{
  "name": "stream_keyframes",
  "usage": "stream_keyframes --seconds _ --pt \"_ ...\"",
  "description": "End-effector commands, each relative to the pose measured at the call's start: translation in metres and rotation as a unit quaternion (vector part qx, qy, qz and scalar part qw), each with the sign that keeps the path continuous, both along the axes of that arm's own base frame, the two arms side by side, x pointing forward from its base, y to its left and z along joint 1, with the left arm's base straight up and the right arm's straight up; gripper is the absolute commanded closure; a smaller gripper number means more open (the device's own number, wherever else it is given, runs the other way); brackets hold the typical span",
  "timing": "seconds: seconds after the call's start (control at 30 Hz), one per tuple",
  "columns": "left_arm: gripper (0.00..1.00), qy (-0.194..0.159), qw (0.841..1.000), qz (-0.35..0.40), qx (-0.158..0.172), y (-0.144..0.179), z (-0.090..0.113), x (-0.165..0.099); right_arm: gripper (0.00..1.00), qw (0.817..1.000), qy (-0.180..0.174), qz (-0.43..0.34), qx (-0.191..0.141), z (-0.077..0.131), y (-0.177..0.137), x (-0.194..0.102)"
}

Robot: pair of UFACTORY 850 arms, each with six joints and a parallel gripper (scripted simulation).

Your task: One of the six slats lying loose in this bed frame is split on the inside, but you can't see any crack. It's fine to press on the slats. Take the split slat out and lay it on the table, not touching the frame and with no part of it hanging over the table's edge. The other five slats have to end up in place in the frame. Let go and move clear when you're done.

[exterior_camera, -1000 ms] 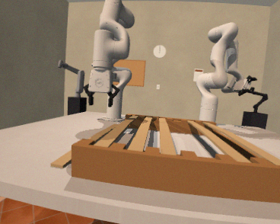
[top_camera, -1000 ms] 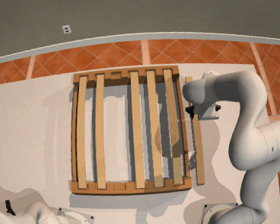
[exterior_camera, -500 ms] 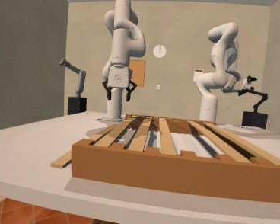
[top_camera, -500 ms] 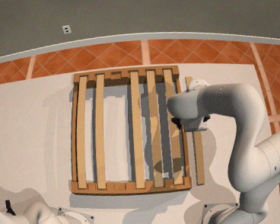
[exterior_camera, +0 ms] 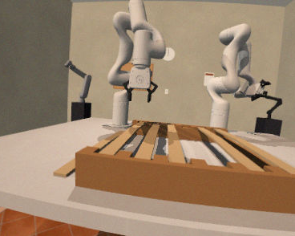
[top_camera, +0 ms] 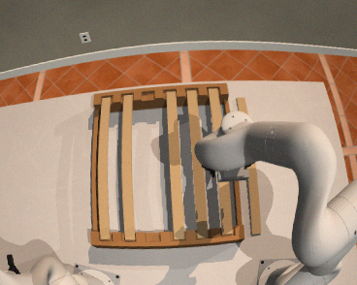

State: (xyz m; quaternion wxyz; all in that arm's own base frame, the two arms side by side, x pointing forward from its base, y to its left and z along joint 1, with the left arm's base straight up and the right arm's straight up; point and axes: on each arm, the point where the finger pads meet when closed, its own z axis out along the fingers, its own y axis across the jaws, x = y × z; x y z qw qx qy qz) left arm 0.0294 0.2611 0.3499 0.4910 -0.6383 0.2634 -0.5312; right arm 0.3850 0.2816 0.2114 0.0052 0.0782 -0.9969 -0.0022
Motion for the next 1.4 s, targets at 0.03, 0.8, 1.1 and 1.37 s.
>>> stream_keyframes --seconds 0.03,0.8,1.1,1.37 --pt "0.00 0.000 1.000 0.000 0.000 0.000 0.000 0.000 0.00 1.000 -0.003 -0.002 -0.003 0.011 0.020 -0.018" --pt "0.00 0.000 1.000 0.000 0.000 0.000 0.000 0.000 0.00 1.000 -0.004 -0.002 -0.002 0.043 0.083 -0.088" --pt "0.00 0.000 1.000 0.000 0.001 0.000 0.000 0.000 0.00 1.000 -0.004 -0.001 -0.001 0.069 0.134 -0.146" --pt "0.00 0.000 1.000 0.000 0.001 0.000 0.000 0.000 0.00 1.000 -0.004 -0.001 -0.001 0.069 0.134 -0.146"
